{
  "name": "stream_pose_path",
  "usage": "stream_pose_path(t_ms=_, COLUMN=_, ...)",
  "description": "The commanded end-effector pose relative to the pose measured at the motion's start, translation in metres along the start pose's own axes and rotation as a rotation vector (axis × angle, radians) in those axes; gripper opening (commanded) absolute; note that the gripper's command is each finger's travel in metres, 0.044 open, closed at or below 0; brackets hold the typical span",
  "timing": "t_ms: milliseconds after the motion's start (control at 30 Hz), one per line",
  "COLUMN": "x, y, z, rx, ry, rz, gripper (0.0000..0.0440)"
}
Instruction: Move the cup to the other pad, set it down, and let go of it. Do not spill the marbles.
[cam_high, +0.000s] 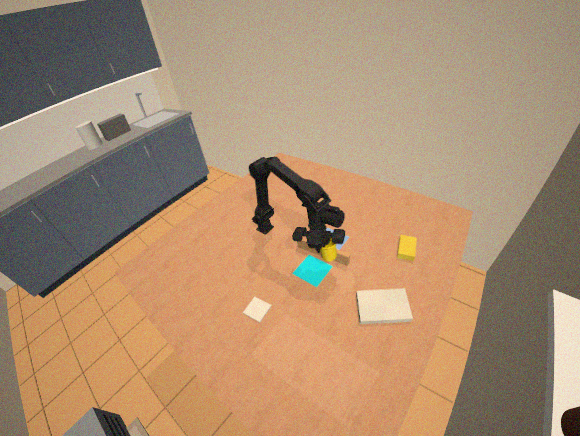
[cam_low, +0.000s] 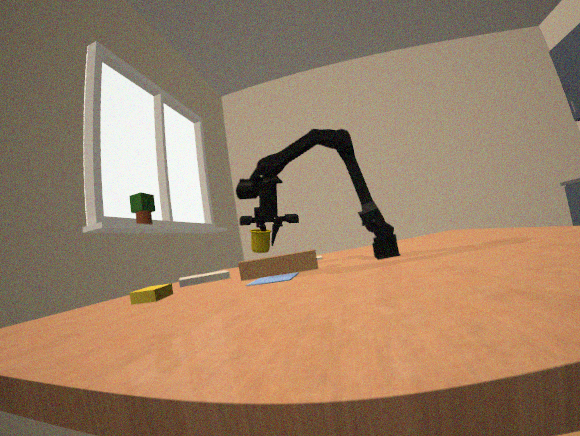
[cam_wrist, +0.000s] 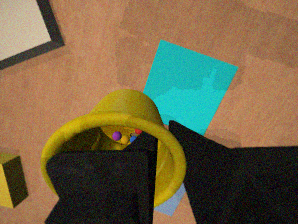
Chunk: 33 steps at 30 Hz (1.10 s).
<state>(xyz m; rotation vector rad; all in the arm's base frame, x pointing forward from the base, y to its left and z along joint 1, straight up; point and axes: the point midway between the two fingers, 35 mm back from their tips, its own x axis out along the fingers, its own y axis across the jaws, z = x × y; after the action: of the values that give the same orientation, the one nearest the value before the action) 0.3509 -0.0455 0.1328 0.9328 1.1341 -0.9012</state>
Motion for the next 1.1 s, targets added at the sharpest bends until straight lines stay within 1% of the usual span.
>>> stream_pose_path(t_ms=0, x=0.006, y=-0.004, z=0.006, rx=0.009, ry=-0.008, rz=0.0, gripper=0.0)
stream_pose_path(t_ms=267, x=0.024, y=-0.018, z=0.014, rx=0.04, ry=-0.016, rz=-0.006, gripper=0.0004)
stream_pose_path(t_ms=500, x=0.04, y=-0.032, z=0.015, rx=0.061, ry=-0.014, rz=-0.023, gripper=0.003)
stream_pose_path(t_ms=667, x=0.048, y=-0.043, z=0.015, rx=0.079, ry=-0.011, rz=-0.041, gripper=0.006)
stream_pose_path(t_ms=733, x=0.051, y=-0.045, z=0.016, rx=0.085, ry=-0.012, rz=-0.041, gripper=0.0078)
stream_pose_path(t_ms=833, x=0.05, y=-0.045, z=0.019, rx=0.103, ry=-0.019, rz=-0.018, gripper=0.0148)
stream_pose_path(t_ms=867, x=0.049, y=-0.044, z=0.02, rx=0.106, ry=-0.021, rz=-0.012, gripper=0.0161)
stream_pose_path(t_ms=1067, x=0.039, y=-0.044, z=0.022, rx=0.124, ry=-0.022, rz=0.032, gripper=0.0177)
